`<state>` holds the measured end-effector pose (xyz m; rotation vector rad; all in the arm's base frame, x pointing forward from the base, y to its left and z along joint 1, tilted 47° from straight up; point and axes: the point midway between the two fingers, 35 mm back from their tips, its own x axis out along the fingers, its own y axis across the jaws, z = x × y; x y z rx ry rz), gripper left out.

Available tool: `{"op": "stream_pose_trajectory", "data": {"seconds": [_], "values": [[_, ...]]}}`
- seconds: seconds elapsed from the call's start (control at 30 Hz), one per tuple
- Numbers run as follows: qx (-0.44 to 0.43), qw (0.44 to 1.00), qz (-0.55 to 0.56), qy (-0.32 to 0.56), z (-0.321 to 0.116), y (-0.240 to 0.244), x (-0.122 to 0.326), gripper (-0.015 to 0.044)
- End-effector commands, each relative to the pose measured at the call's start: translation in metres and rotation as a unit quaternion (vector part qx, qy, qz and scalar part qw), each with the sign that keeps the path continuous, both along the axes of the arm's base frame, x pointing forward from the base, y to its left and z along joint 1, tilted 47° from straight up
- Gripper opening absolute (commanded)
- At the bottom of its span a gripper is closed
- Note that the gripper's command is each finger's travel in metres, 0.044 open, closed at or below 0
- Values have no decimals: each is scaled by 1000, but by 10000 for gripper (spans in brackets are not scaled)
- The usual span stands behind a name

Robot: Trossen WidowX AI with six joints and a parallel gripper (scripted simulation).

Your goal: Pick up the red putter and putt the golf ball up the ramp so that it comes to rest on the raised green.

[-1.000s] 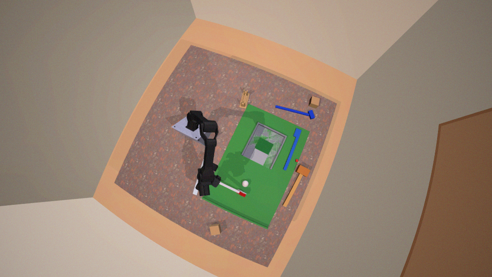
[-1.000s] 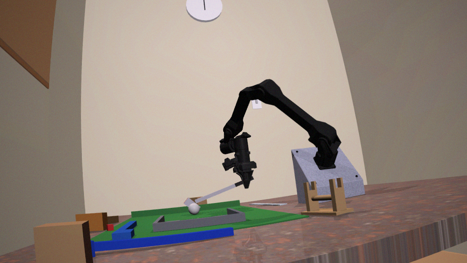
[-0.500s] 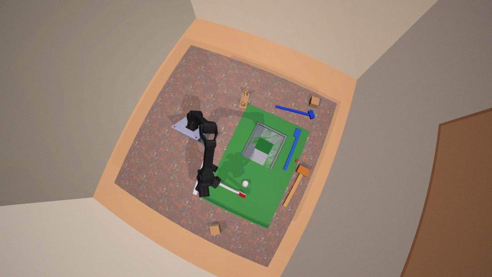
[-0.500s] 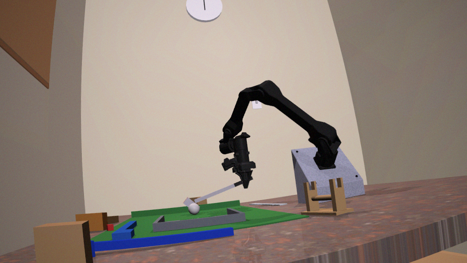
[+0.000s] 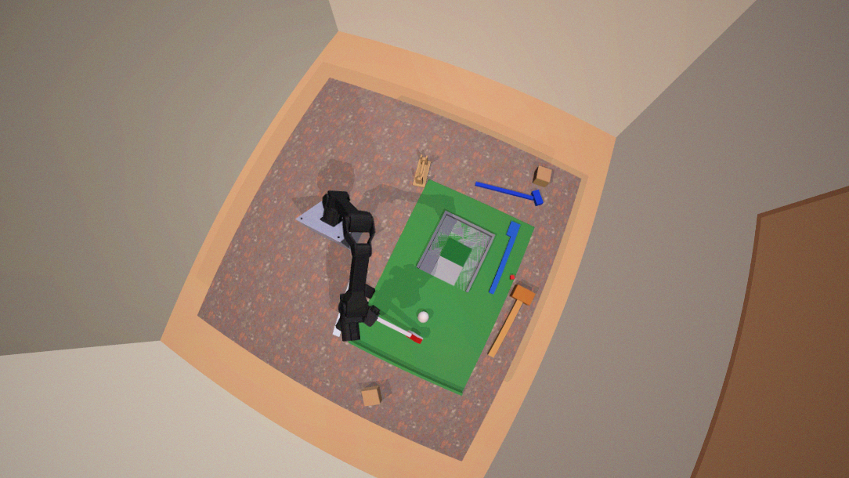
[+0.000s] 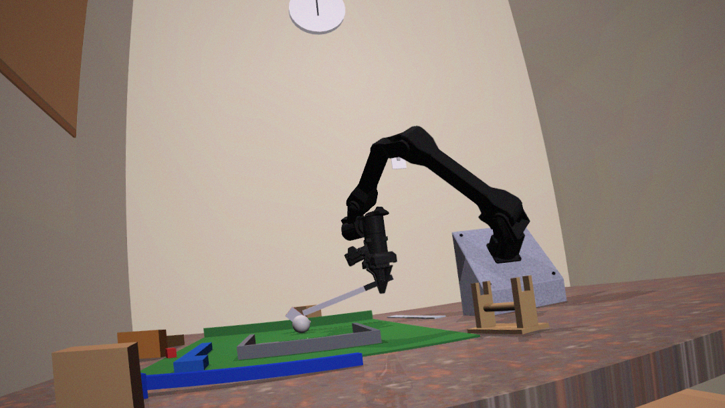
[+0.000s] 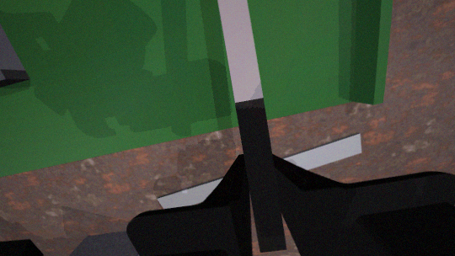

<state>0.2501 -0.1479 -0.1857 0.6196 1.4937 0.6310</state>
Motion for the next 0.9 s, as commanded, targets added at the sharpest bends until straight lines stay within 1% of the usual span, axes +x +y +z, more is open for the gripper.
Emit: {"op": "stream_pose_trajectory", "data": {"seconds": [0.0, 0.17, 0.27, 0.43, 0.7, 0.87], "values": [[0, 1000, 3, -6, 30, 25, 8, 0], [4, 1000, 4, -6, 73, 71, 3, 0], [6, 1000, 4, -6, 84, 84, -2, 0], [5, 1000, 4, -6, 91, 77, -1, 0], [5, 1000, 4, -6, 125, 41, 0, 0], [5, 1000, 2, -4, 120, 45, 0, 0]]}}
